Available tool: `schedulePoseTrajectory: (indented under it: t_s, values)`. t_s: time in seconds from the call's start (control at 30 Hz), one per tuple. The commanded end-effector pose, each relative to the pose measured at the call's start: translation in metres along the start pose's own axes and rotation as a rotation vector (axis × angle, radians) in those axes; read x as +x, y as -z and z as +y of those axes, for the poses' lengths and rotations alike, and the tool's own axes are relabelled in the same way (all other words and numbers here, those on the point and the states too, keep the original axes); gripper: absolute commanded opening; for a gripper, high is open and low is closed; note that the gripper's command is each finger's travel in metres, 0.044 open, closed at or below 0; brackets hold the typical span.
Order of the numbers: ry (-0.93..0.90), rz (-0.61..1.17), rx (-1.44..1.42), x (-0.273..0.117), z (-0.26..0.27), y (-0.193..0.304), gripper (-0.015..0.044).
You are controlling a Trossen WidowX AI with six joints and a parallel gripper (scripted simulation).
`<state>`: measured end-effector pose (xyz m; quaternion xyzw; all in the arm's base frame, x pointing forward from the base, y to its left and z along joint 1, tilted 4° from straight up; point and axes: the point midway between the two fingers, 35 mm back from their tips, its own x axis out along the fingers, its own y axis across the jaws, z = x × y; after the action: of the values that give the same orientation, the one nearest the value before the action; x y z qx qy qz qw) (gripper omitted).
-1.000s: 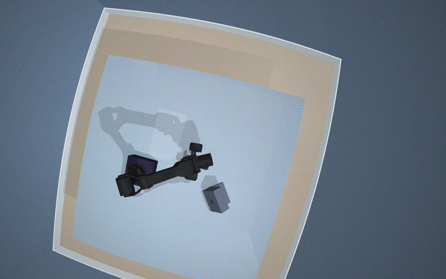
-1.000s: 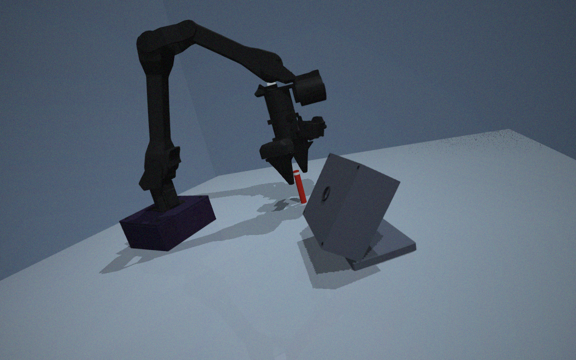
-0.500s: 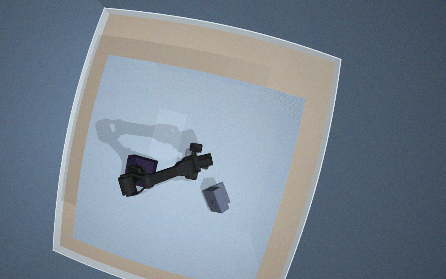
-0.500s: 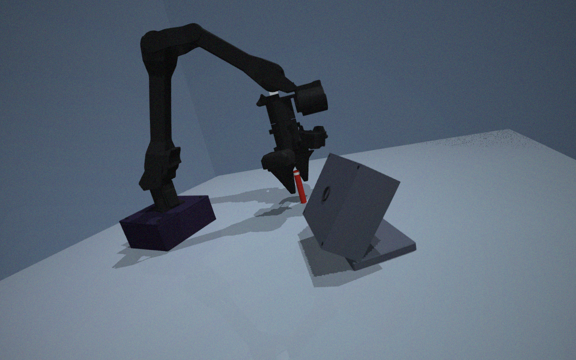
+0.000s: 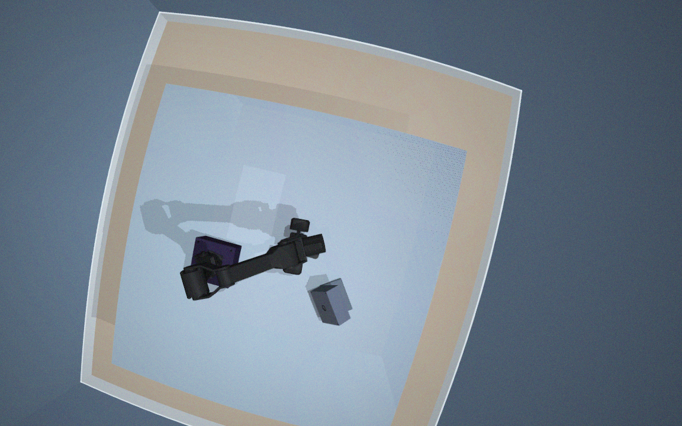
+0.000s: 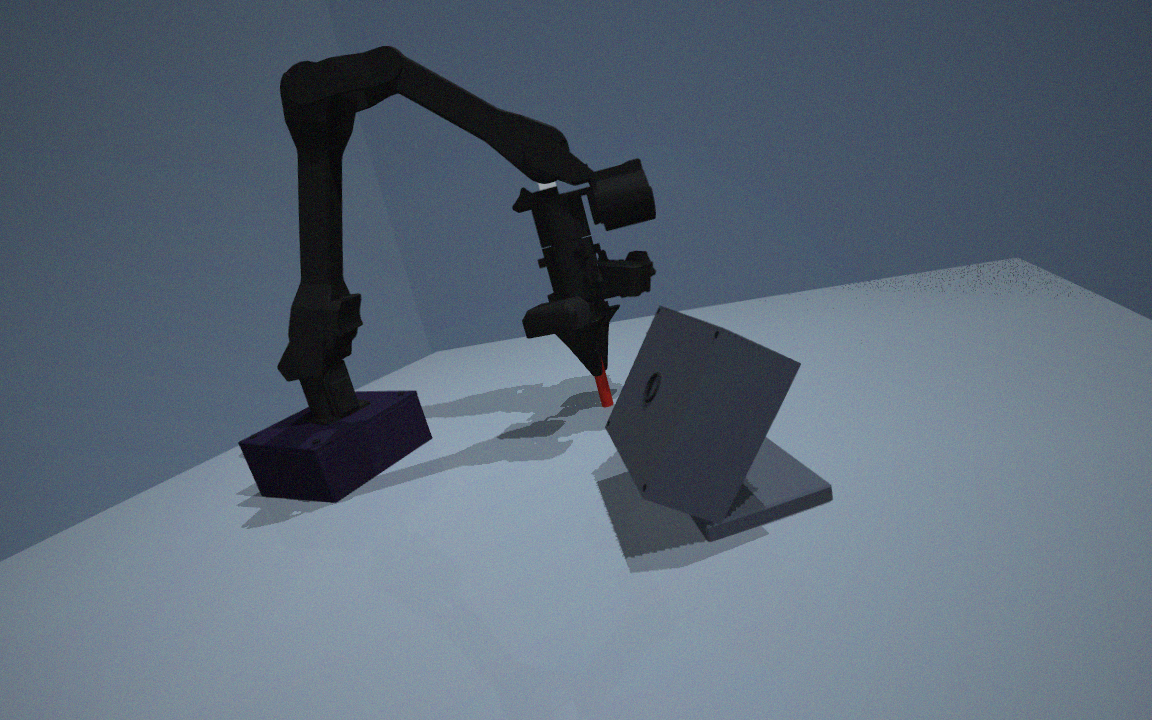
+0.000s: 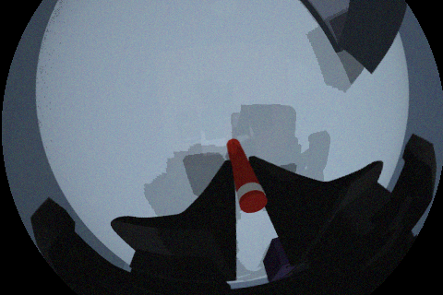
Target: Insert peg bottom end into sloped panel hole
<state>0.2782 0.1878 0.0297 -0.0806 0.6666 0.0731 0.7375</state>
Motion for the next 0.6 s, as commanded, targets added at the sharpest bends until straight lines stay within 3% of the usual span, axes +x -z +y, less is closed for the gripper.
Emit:
schedulePoseTrajectory:
  t_s: [0.0,0.23,0.57]
  values:
    - [-0.001,0.000,0.000,0.000,0.000,0.000,0.0026]
    - [-0.001,0.000,0.000,-0.005,0.000,-0.001,0.0000]
    - [-0.003,0.002,-0.003,-0.050,0.001,-0.003,0.0000]
